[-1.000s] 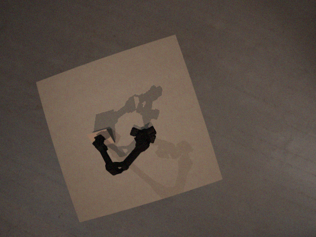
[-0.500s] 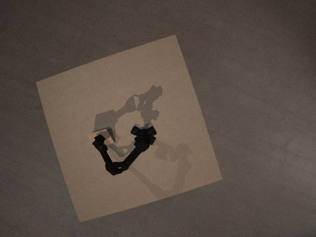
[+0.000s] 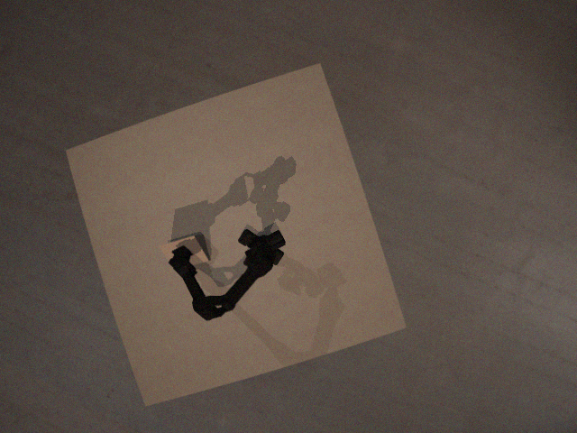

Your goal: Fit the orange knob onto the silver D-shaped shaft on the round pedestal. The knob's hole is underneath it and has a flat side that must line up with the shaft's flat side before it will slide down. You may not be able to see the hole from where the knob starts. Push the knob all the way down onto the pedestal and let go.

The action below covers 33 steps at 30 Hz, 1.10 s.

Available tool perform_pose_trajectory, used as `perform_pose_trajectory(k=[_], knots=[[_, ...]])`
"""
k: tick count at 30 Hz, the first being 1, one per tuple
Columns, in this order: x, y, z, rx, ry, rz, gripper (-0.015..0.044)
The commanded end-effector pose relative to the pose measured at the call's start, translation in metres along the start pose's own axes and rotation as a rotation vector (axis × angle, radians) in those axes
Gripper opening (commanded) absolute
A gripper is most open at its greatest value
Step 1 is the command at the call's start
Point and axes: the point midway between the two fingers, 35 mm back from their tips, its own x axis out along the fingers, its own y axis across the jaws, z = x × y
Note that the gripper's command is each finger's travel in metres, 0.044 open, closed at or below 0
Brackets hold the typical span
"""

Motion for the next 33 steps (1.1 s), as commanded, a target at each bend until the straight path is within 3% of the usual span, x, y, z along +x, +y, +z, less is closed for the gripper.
perform_pose_trajectory(k=[1, 33], knots=[[0.0002, 0.0006, 0.0004, 0.005, 0.0, 0.003, 0.0], [0.0007, 0.0006, 0.0004, -0.009, 0.0, 0.003, 0.0]])
